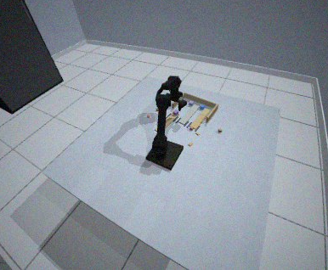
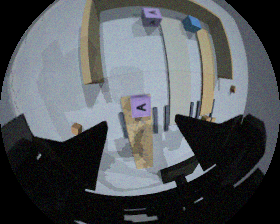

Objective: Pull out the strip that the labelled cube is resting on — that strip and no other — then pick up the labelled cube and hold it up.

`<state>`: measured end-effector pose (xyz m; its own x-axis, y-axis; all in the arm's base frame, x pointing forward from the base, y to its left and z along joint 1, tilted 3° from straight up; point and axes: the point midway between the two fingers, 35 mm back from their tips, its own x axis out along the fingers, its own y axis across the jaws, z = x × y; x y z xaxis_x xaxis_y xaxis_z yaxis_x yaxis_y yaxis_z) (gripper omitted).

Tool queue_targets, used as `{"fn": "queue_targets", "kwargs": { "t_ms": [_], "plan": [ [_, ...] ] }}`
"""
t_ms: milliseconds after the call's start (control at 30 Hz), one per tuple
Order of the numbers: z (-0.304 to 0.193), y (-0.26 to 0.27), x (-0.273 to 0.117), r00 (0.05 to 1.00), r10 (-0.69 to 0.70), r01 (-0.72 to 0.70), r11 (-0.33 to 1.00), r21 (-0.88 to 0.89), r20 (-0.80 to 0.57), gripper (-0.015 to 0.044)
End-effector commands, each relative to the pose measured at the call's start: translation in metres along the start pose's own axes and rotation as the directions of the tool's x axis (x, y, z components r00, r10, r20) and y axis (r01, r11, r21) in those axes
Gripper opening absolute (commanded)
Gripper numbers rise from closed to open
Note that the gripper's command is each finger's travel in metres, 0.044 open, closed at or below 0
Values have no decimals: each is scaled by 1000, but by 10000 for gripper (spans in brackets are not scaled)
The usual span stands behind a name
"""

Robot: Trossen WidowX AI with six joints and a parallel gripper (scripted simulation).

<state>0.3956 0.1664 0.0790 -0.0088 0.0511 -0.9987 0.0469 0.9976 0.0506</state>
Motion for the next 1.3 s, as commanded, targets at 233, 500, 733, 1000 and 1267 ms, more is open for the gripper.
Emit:
{"fn": "queue_targets", "kwargs": {
  "t_ms": [233,500,733,1000,1267],
  "plan": [
    [8,-1,9,1000,-3,3,1000,-4,2,250],
    [9,-1,22,1000,-3,3,1000,-4,2,250],
    [9,-2,34,1000,-3,3,1000,-4,2,250],
    [8,-2,47,1000,-3,3,1000,-4,1,250],
    [8,-2,54,1000,-3,3,1000,-4,1,250]
  ]
}}
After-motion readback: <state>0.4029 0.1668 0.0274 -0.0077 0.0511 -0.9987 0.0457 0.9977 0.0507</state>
